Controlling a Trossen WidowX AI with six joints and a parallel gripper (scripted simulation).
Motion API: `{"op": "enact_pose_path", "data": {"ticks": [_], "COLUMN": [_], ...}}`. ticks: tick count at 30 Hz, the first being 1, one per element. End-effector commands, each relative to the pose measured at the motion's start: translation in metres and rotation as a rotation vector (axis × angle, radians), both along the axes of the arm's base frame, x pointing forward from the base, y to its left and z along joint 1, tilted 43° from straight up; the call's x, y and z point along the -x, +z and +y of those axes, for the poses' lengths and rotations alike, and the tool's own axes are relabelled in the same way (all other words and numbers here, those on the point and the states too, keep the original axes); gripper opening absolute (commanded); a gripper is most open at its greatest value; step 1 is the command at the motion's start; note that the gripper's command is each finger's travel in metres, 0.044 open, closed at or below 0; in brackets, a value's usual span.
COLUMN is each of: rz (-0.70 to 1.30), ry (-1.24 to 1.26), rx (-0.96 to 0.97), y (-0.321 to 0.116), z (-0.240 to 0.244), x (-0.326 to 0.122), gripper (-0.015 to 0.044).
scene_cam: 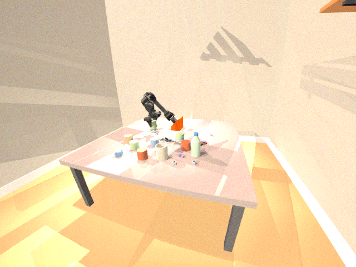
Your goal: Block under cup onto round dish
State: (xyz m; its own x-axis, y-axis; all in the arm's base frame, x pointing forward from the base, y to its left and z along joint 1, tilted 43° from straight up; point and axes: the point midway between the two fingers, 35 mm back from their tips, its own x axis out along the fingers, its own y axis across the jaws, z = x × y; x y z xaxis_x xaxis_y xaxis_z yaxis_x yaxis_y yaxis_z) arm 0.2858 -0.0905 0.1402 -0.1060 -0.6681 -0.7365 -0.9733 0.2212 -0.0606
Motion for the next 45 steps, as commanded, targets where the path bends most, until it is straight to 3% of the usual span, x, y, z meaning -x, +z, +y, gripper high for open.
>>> {"op": "enact_pose_path", "data": {"ticks": [1, 45], "rz": [-0.015, 0.015], "ry": [0.005, 0.048], "rx": [0.008, 0.012], "y": [0.007, 0.04], "z": [0.003, 0.032], "x": [-0.004, -0.001], "gripper": [0.0, 0.0]}}
